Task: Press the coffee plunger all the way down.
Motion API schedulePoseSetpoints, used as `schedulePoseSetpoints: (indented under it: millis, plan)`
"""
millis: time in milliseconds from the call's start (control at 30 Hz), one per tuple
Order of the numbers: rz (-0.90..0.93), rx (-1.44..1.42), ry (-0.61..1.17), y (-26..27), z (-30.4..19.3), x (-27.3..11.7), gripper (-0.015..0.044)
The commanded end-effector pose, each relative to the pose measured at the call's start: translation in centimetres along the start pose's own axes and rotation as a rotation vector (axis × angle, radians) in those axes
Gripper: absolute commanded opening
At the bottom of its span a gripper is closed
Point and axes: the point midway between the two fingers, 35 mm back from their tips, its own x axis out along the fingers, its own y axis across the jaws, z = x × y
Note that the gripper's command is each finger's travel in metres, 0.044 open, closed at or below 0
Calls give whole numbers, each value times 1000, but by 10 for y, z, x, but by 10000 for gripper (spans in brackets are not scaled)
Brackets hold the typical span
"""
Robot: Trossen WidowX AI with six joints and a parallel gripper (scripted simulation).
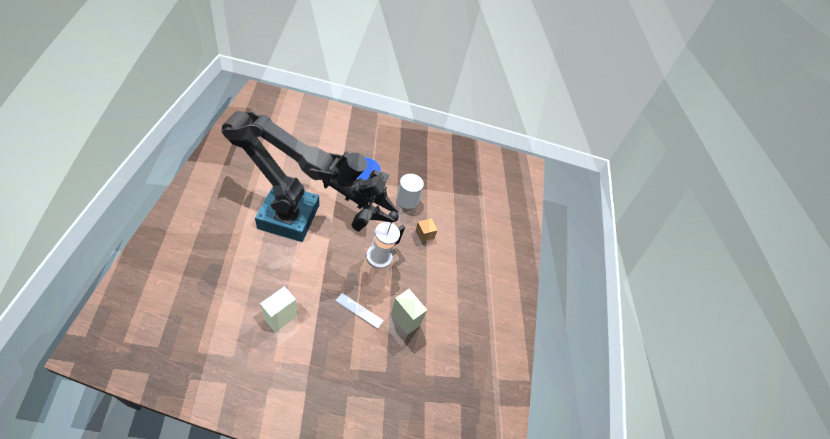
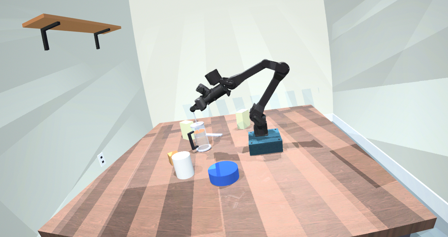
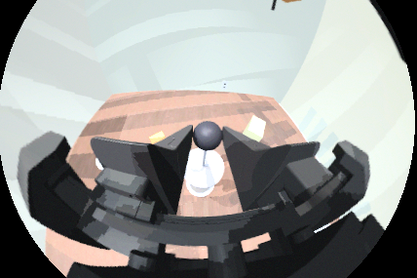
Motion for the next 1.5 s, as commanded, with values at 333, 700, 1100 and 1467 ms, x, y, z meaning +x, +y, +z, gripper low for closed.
schedulePoseSetpoints:
  millis: [333, 700, 1100, 1467]
  plan:
    - [-4, 8, 80, 0, -44, 20, 127]
    - [-4, 8, 79, 1, -45, 31, 127]
    - [-3, 8, 79, 1, -41, 34, 127]
    - [-3, 8, 79, 1, -39, 35, 127]
